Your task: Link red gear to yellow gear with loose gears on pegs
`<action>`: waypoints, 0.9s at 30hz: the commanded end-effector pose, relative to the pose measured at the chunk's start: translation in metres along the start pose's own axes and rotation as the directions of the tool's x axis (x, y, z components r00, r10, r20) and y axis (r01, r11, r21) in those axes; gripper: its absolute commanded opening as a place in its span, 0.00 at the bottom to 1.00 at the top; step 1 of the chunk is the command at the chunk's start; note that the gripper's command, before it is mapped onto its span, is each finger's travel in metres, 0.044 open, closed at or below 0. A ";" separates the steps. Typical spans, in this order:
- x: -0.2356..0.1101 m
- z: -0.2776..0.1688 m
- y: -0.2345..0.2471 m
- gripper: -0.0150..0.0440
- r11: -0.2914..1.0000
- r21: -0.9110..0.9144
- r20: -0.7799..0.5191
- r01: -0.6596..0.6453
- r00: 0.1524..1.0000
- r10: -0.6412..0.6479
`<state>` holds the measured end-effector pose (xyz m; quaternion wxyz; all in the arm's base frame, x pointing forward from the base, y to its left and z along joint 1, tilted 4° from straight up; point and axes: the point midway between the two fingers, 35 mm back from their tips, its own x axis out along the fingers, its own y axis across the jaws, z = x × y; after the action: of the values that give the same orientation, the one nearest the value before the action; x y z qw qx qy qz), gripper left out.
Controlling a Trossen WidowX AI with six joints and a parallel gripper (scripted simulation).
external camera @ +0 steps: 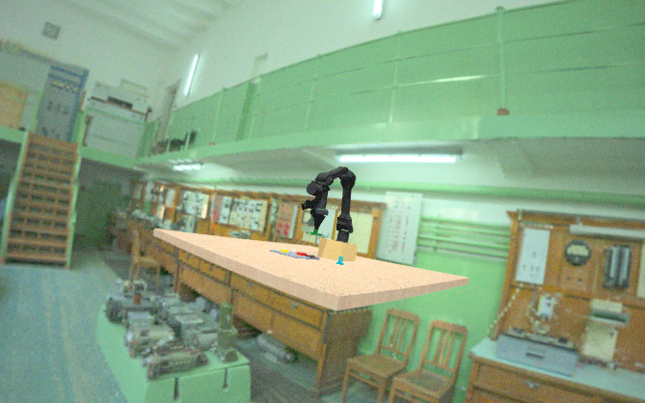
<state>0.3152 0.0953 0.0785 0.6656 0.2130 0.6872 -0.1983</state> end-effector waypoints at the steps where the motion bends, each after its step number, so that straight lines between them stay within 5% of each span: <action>1: 0.006 0.009 -0.009 0.25 1.000 -0.003 0.001 0.006 1.000 -0.006; 27: 0.034 0.051 -0.060 0.25 1.000 -0.004 0.005 0.011 1.000 -0.011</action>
<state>0.3247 0.0282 0.0472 0.6670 0.2105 0.6860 -0.2003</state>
